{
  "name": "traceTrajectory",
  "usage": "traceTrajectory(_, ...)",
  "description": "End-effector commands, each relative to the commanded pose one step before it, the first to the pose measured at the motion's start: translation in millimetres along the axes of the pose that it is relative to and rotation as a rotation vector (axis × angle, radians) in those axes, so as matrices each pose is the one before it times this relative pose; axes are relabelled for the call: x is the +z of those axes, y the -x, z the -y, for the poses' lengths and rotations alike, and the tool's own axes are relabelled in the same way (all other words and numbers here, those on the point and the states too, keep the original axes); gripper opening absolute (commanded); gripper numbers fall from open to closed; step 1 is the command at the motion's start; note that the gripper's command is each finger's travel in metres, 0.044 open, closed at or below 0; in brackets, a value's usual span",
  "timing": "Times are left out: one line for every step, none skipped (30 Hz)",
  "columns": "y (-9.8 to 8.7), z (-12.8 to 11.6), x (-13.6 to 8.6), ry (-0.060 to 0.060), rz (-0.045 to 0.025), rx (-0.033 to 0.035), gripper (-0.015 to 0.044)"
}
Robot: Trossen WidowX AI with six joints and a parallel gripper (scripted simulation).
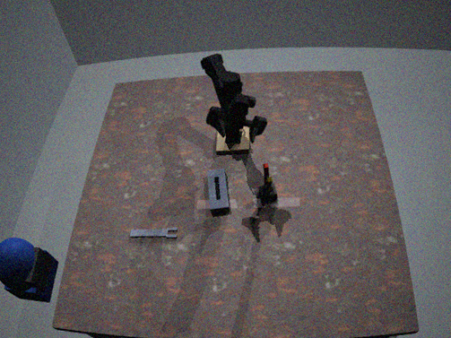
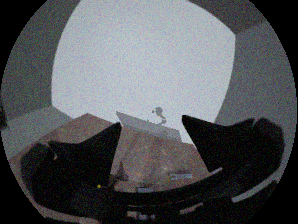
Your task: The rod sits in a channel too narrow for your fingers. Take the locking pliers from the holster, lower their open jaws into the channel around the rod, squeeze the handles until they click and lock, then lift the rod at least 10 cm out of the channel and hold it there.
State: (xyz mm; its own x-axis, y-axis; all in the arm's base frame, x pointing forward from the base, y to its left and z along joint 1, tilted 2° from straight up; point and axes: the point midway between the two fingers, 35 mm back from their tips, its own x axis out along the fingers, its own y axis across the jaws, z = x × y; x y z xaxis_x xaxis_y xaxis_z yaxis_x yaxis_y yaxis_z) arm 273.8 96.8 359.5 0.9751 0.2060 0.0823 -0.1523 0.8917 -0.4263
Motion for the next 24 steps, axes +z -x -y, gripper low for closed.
traceTrajectory(-13.81,30.24,-33.14,-0.1820,-0.04314,-0.07779,0.0440)
traceTrajectory(-2.97,9.33,-6.46,-0.0442,-0.00811,-0.02065,0.0440)
traceTrajectory(-2.72,9.81,-6.08,-0.0444,-0.00724,-0.02101,0.0440)
traceTrajectory(-2.46,10.25,-5.66,-0.0447,-0.00634,-0.02125,0.0440)
traceTrajectory(-2.18,10.63,-5.21,-0.0451,-0.00541,-0.02132,0.0440)
traceTrajectory(-1.61,9.11,-3.92,-0.0375,-0.00377,-0.01783,0.0440)
traceTrajectory(-0.90,5.60,-2.14,-0.0226,-0.00195,-0.01077,0.0440)
traceTrajectory(-0.29,1.89,-0.67,-0.0075,-0.00060,-0.00360,0.0440)
traceTrajectory(0.00,0.00,0.00,0.0000,0.00000,0.00000,0.0440)
traceTrajectory(0.00,0.00,0.00,0.0000,0.00000,0.00000,0.0440)
traceTrajectory(0.00,0.00,0.00,0.0000,0.00000,0.00000,0.0440)
traceTrajectory(0.00,0.00,0.00,0.0000,0.00000,0.00000,0.0440)
traceTrajectory(0.00,0.00,0.00,0.0000,0.00000,0.00000,0.0440)
traceTrajectory(-1.62,-0.23,-2.03,-0.0128,-0.01536,0.00048,0.0440)
traceTrajectory(-4.71,-0.62,-6.10,-0.0383,-0.04610,0.00027,0.0440)
traceTrajectory(-7.50,-0.68,-10.09,-0.0635,-0.07678,-0.00348,0.0440)
traceTrajectory(-8.68,-0.13,-12.01,-0.0767,-0.09301,-0.01089,0.0440)
traceTrajectory(-8.29,0.68,-11.59,-0.0761,-0.09193,-0.01818,0.0440)
traceTrajectory(-7.88,1.44,-11.13,-0.0755,-0.09023,-0.02540,0.0440)
traceTrajectory(-7.45,2.15,-10.65,-0.0749,-0.08796,-0.03251,0.0440)
traceTrajectory(-7.01,2.81,-10.13,-0.0744,-0.08510,-0.03945,0.0440)
traceTrajectory(-6.55,3.42,-9.59,-0.0738,-0.08168,-0.04618,0.0440)
traceTrajectory(-6.08,3.99,-9.03,-0.0733,-0.07771,-0.05265,0.0440)
traceTrajectory(-5.59,4.50,-8.45,-0.0727,-0.07317,-0.05877,0.0440)
